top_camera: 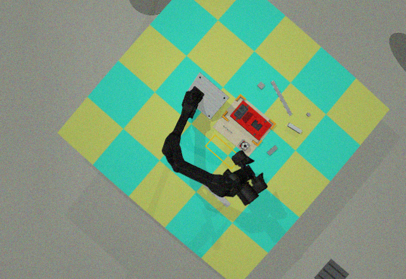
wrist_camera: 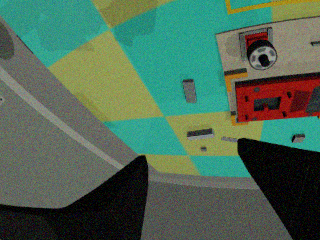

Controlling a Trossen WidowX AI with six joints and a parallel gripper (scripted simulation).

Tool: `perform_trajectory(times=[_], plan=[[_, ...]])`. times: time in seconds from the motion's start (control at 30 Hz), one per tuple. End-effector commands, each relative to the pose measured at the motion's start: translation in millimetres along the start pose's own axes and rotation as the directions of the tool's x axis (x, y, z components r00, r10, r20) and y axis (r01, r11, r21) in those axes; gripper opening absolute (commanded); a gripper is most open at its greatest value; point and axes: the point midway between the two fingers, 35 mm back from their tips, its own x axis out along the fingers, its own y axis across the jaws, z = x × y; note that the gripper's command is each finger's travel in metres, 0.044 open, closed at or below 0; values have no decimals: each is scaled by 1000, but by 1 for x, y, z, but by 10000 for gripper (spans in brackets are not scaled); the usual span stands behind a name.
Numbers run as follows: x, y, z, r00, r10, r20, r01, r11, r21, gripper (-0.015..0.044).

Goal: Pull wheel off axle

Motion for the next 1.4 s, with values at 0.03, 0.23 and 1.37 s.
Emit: perform_trajectory(times=[0.03,0.23,1.37], plan=[[39,-49,1,953,-207,221,212,977,3,300],[64,-101,11,769,-322,552,401,916,-25,300],[126,-124,44,757,-327,566,408,913,-19,195]])
